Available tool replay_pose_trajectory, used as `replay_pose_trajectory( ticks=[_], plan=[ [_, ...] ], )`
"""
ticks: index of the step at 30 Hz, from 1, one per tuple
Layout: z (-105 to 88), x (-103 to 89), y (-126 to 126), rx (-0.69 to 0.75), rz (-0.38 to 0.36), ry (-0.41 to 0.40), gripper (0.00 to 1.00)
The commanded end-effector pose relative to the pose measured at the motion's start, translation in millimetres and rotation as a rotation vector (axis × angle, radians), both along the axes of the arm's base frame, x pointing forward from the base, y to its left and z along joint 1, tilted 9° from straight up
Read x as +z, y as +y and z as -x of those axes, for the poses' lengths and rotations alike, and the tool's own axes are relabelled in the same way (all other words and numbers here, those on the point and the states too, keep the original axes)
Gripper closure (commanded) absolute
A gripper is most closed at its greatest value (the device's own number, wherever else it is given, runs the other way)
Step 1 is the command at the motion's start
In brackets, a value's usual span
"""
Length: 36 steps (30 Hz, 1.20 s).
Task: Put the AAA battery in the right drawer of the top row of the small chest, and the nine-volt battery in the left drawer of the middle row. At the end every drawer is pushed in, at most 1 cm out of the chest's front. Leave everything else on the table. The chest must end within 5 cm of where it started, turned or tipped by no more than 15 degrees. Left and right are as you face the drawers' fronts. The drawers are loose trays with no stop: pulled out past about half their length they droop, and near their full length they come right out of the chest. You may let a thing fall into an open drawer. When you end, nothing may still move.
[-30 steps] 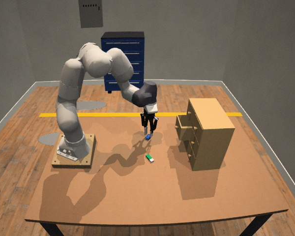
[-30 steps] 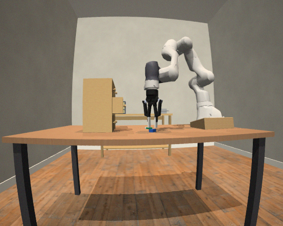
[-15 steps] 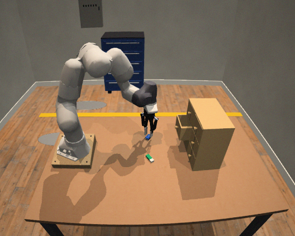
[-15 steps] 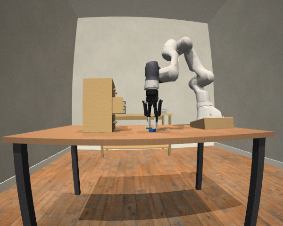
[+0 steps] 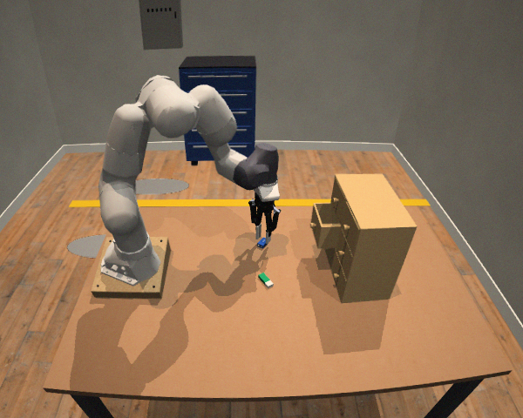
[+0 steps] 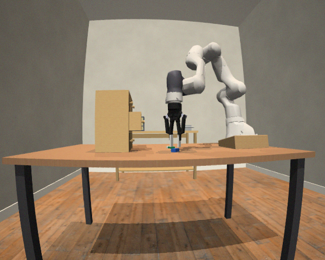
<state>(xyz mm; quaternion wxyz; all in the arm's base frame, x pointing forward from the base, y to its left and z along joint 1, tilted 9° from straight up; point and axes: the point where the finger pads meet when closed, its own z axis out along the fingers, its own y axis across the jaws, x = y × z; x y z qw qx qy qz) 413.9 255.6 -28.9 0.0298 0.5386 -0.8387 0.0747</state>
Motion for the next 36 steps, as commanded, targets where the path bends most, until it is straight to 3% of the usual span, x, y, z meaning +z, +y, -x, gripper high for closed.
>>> replay_pose_trajectory(
  ticks=[1,13,26,36],
  plan=[
    [0.4,-0.3,0.0,0.0,0.0,-0.002,0.74],
    [0.4,-1.1,-0.1,0.0,0.0,-0.002,0.74],
    [-0.3,-22.8,-3.6,0.0,0.0,-0.002,0.74],
    [-0.4,-24.6,-3.9,0.0,0.0,-0.002,0.74]
  ],
)
